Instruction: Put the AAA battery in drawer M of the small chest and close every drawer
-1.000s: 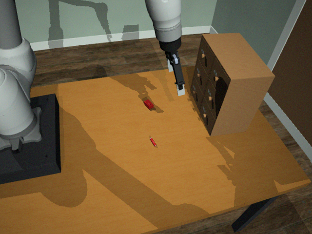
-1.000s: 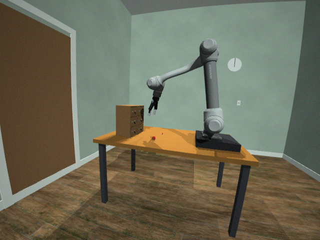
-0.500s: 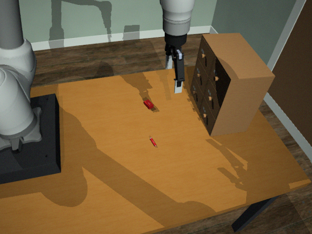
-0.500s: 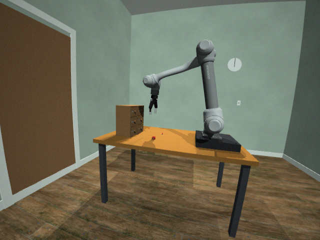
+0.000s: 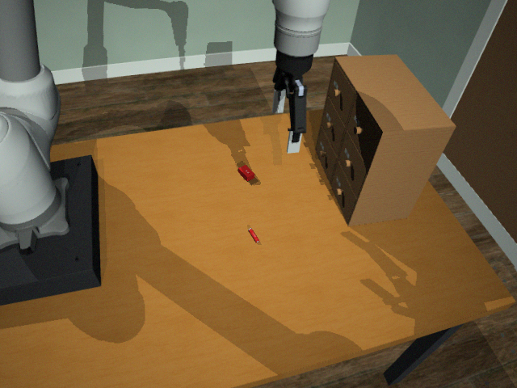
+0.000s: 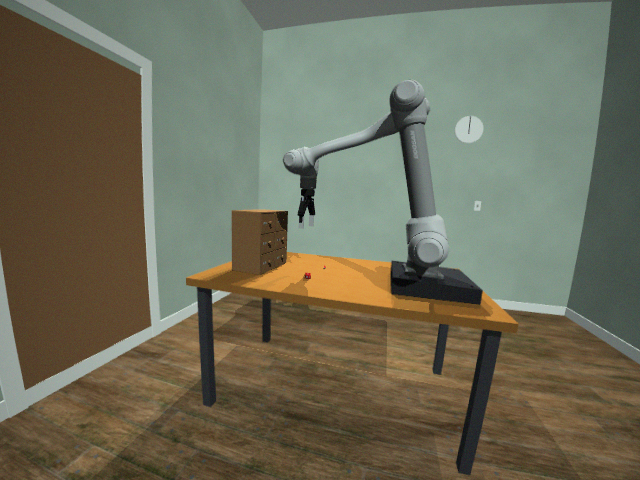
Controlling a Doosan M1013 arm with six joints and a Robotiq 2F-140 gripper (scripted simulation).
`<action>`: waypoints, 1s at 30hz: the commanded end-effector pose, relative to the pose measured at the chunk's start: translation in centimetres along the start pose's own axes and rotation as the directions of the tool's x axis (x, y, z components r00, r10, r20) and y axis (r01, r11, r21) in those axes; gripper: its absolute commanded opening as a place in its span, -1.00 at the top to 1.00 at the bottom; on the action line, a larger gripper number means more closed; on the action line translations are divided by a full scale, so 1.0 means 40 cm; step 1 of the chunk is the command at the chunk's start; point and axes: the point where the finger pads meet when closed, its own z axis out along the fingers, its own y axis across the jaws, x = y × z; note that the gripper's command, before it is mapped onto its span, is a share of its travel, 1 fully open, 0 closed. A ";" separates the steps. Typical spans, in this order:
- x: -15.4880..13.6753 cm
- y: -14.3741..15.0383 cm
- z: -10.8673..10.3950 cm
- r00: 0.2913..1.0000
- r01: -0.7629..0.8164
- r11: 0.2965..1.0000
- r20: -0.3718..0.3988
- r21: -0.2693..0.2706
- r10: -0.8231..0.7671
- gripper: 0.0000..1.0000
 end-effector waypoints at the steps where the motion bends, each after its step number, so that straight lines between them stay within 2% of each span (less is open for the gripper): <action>1: 0.001 0.000 -0.001 1.000 0.000 1.000 -0.003 0.000 0.000 -1.00; 30: 0.001 0.000 -0.001 1.000 0.000 1.000 -0.004 0.000 0.000 -1.00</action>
